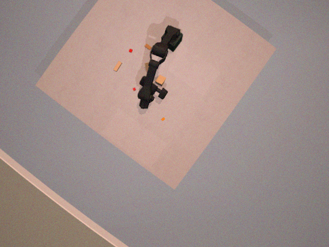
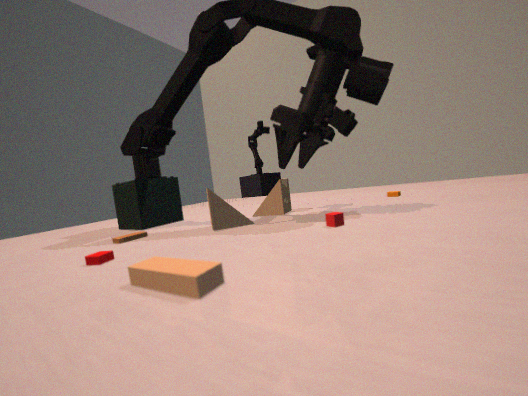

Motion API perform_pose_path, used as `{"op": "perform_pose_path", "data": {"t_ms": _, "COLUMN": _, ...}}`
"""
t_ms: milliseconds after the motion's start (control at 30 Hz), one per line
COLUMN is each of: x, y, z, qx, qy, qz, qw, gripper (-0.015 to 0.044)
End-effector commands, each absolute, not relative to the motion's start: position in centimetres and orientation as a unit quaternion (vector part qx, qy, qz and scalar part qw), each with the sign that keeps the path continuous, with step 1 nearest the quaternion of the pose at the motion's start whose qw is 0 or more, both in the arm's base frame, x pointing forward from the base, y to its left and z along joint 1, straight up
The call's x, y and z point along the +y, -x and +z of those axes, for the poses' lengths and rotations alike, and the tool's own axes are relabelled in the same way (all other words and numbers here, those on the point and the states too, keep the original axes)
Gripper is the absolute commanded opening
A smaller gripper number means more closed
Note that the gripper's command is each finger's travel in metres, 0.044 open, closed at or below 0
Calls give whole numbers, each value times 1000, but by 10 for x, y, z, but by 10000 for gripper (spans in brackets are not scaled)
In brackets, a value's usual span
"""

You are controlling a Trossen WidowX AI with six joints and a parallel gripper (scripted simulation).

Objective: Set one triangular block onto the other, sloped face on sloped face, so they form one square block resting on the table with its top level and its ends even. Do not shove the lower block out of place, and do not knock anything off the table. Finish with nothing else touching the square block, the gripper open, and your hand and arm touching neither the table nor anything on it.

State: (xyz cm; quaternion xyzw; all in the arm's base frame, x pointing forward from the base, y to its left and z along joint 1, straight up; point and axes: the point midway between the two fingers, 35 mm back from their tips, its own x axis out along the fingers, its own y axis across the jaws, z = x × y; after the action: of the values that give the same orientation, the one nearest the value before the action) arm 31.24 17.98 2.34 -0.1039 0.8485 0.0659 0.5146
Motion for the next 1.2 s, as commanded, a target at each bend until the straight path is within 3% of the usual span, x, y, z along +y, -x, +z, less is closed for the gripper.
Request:
{"op": "perform_pose_path", "data": {"t_ms": 0, "x": 179, "y": -308, "z": 14, "qx": 852, "qy": 109, "qz": 69, "qw": 508, "gripper": 440}}
{"op": "perform_pose_path", "data": {"t_ms": 1167, "x": 170, "y": -284, "z": -39, "qx": 853, "qy": 144, "qz": 86, "qw": 493, "gripper": 440}}
